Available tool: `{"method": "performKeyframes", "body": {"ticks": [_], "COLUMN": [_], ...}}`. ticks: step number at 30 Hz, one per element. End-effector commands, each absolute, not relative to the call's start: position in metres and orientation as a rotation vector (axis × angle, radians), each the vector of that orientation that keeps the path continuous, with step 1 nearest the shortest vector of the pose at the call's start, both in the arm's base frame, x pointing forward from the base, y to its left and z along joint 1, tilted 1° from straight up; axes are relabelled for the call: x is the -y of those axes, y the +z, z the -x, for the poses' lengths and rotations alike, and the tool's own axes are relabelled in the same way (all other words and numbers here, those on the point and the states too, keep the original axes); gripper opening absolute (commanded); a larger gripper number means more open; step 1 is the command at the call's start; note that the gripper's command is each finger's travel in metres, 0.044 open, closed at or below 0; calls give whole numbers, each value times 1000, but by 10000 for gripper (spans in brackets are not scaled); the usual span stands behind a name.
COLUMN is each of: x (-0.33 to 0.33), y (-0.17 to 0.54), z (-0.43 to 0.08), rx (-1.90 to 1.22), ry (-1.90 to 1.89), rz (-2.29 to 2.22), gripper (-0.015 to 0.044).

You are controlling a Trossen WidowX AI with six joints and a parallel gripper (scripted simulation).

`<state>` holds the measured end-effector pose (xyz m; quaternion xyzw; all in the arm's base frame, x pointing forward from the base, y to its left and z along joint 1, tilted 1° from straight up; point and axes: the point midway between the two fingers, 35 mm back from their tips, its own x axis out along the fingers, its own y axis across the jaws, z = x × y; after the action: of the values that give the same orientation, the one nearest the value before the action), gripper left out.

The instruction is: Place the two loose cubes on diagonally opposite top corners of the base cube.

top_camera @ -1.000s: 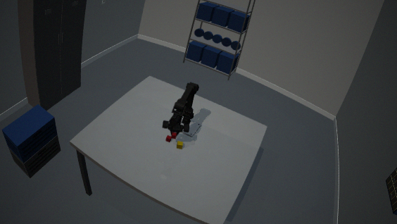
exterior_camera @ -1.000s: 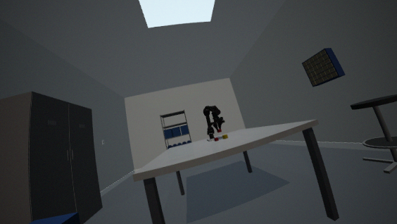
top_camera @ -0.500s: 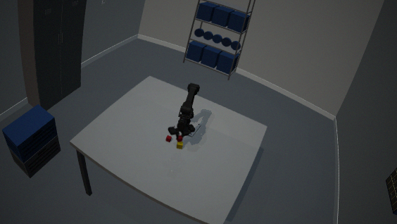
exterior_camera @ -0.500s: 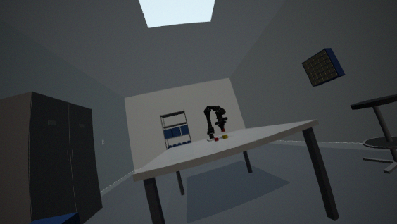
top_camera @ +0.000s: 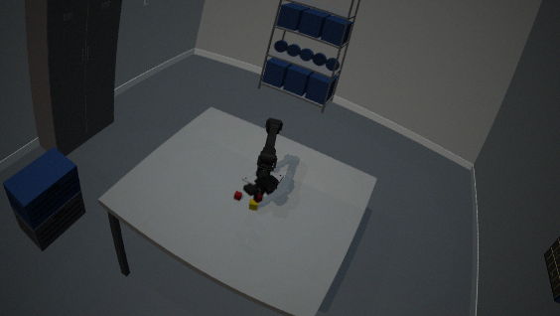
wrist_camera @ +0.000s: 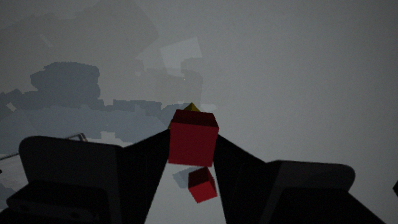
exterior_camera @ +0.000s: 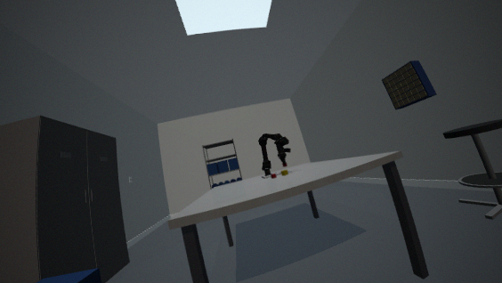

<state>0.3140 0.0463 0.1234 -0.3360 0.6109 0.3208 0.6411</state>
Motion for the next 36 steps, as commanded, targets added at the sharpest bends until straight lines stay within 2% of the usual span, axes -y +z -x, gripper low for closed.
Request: {"method": "performKeyframes", "body": {"ticks": [1,36], "x": [-48,-49], "y": [121,96], "z": [-314,-315], "rx": [-1392,-1391], "ry": [747,750], "rz": [775,777], "gripper": [105,105]}}
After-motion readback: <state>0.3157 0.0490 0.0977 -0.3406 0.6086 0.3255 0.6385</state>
